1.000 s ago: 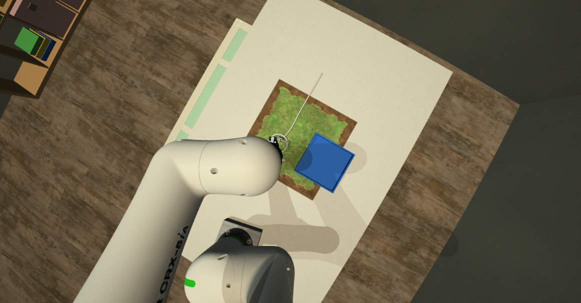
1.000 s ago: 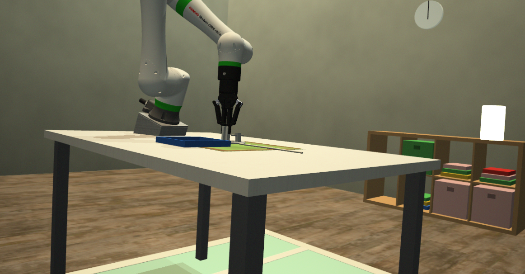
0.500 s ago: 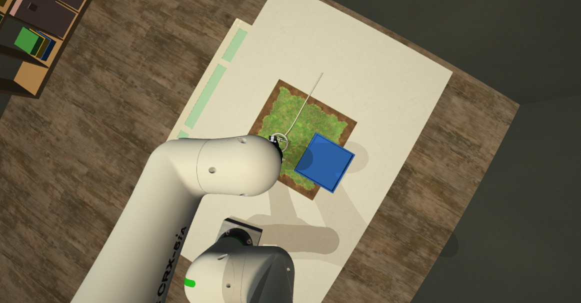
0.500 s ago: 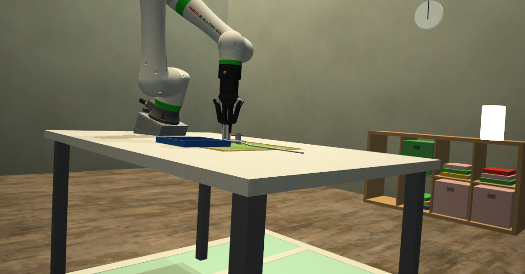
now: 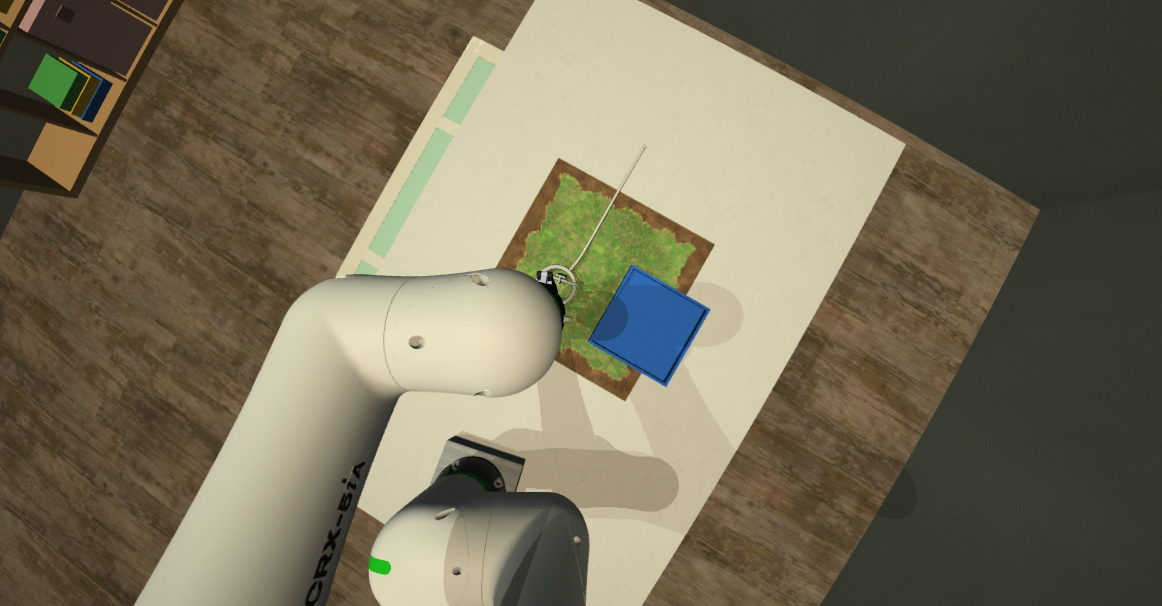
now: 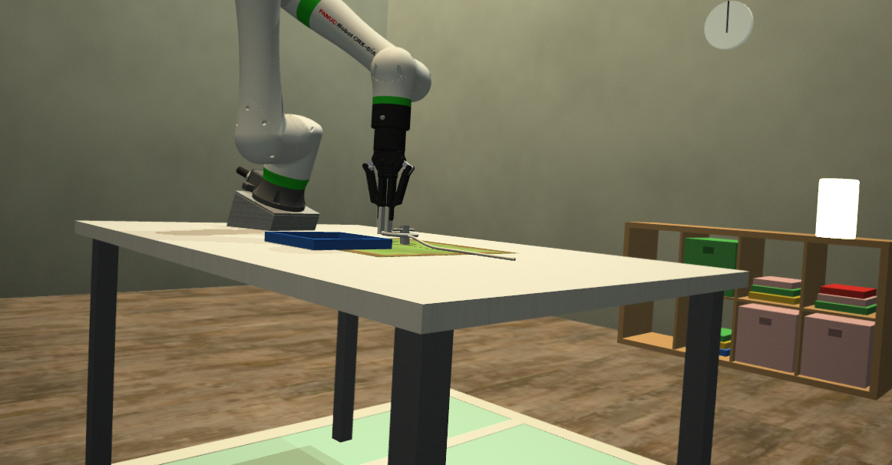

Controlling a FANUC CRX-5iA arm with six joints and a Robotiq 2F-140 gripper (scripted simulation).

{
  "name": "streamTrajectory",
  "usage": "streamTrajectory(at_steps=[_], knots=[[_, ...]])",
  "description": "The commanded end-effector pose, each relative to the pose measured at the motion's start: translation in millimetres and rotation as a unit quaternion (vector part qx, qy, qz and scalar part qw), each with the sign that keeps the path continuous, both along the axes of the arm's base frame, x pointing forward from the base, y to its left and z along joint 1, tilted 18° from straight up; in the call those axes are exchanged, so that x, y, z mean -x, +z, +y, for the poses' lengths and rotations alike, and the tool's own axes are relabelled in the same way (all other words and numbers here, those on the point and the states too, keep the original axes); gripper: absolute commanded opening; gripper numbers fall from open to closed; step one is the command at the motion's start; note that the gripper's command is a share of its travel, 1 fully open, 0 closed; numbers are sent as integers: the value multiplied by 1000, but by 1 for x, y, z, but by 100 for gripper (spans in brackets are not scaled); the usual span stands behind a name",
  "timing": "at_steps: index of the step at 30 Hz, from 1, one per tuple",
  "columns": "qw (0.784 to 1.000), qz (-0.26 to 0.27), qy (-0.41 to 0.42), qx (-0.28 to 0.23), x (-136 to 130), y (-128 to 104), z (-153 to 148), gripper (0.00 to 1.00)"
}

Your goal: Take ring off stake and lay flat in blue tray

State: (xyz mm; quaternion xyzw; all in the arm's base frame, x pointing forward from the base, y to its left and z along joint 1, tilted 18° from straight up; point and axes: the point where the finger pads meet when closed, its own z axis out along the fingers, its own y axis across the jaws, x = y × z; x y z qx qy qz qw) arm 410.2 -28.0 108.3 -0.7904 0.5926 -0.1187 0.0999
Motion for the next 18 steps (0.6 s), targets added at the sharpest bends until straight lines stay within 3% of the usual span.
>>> streamTrajectory(at_steps=[1,18], knots=[[1000,-1,0,0,0,1,0,10],[1000,0,7,-22,-6,3,2,10]])
